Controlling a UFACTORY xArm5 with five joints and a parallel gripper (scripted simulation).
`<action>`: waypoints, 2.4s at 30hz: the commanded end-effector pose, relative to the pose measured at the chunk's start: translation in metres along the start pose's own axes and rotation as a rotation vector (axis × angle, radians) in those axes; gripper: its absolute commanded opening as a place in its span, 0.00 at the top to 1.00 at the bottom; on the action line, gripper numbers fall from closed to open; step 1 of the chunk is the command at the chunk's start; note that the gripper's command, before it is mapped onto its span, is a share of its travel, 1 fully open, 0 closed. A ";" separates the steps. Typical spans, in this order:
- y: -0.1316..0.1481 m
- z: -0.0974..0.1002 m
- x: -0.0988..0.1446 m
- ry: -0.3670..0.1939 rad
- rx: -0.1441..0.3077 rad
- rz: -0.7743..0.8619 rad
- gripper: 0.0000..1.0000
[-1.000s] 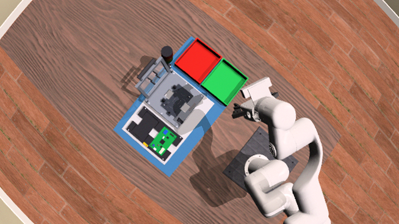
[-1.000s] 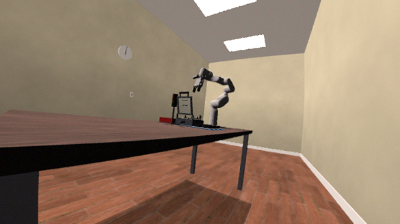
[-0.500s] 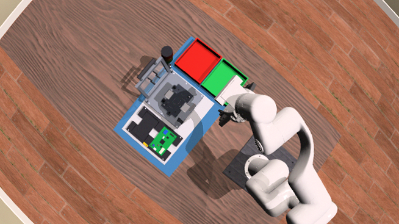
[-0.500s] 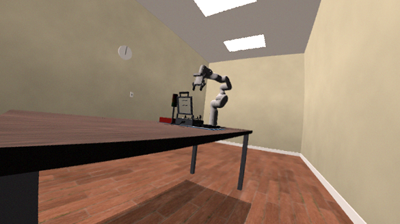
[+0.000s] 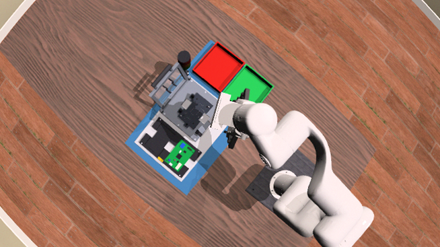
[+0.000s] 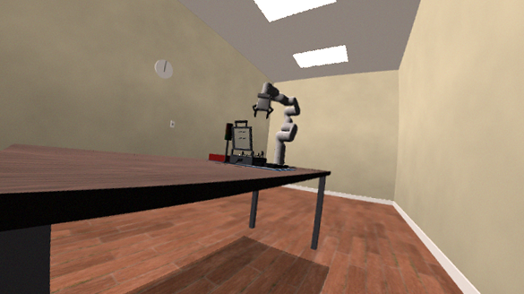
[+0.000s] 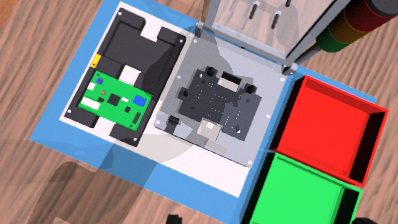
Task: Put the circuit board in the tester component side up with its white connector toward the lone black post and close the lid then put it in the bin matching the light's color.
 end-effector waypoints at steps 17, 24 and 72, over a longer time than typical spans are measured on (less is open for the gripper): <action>-0.054 -0.018 -0.090 -0.030 -0.084 0.613 0.00; -0.072 -0.024 -0.109 -0.035 -0.103 0.759 0.00; -0.132 -0.043 -0.157 -0.046 -0.159 1.162 0.00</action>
Point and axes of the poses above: the point where the finger pads meet when closed, its own z axis back along the fingers, its own y axis across the jaws, x = y × z, the point moved 1 cm from there along z, back along the fingers, and after that the axes turned 11 degrees about z, right-handed, at the moved point
